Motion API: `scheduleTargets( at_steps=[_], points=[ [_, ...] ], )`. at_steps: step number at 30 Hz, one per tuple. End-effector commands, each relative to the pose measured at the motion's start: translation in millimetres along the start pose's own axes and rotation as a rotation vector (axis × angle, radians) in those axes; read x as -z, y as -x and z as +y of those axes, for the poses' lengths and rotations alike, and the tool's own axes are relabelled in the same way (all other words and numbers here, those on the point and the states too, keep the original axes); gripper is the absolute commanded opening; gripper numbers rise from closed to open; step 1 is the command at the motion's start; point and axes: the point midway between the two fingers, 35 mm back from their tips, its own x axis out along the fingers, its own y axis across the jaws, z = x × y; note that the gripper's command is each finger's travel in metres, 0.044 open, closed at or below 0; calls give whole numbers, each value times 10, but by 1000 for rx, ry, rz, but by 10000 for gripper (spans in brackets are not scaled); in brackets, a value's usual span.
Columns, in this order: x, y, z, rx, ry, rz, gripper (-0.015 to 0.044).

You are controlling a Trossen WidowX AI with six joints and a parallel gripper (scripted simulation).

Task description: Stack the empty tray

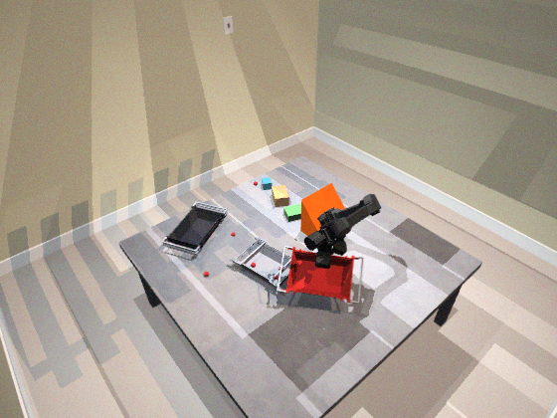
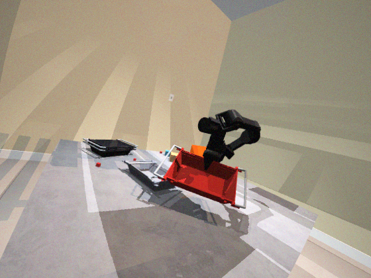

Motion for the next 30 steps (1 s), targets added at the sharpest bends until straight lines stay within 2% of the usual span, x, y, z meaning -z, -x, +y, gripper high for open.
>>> scheduleTargets(
  at_steps=[1, 30],
  points=[
    [175, 57, -12, 11, -30, 17, 0],
    [1406, 108, 305, 10, -280, -11, 0]
  ],
)
